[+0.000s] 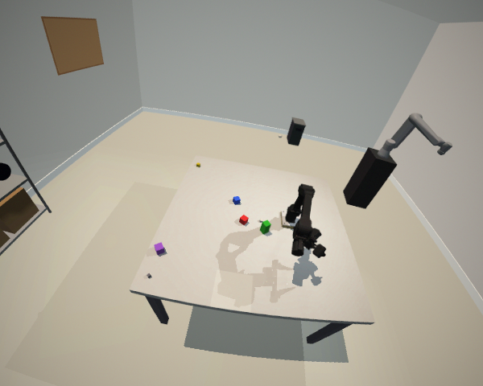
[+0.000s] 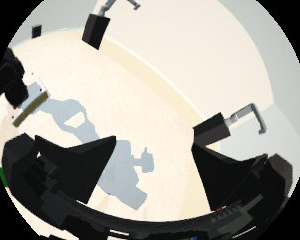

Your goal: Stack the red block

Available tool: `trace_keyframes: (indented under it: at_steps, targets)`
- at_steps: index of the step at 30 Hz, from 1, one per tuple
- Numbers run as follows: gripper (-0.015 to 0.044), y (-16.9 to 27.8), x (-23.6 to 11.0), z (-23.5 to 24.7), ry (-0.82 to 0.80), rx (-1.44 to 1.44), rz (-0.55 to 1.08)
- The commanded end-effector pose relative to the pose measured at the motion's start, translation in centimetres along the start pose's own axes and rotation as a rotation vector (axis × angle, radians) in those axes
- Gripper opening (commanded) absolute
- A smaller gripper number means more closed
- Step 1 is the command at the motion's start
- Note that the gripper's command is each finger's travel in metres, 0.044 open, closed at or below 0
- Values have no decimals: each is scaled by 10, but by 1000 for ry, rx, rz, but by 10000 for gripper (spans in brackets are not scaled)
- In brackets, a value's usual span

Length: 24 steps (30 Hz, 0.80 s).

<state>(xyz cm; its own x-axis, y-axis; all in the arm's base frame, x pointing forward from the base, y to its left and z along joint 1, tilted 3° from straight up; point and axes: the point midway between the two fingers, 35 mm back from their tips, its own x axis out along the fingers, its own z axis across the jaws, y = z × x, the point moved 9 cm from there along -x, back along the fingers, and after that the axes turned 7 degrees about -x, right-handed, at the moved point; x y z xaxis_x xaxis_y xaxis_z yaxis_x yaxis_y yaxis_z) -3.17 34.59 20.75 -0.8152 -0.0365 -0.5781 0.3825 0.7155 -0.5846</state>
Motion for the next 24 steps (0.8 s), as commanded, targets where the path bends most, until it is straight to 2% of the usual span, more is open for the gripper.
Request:
trace_keyframes:
  at_steps: [1, 13, 24]
  targets:
    - [440, 5, -21, 9, 9, 188, 79]
    - [440, 26, -85, 52, 100, 901, 311]
    - [440, 33, -140, 99, 298, 1563, 494]
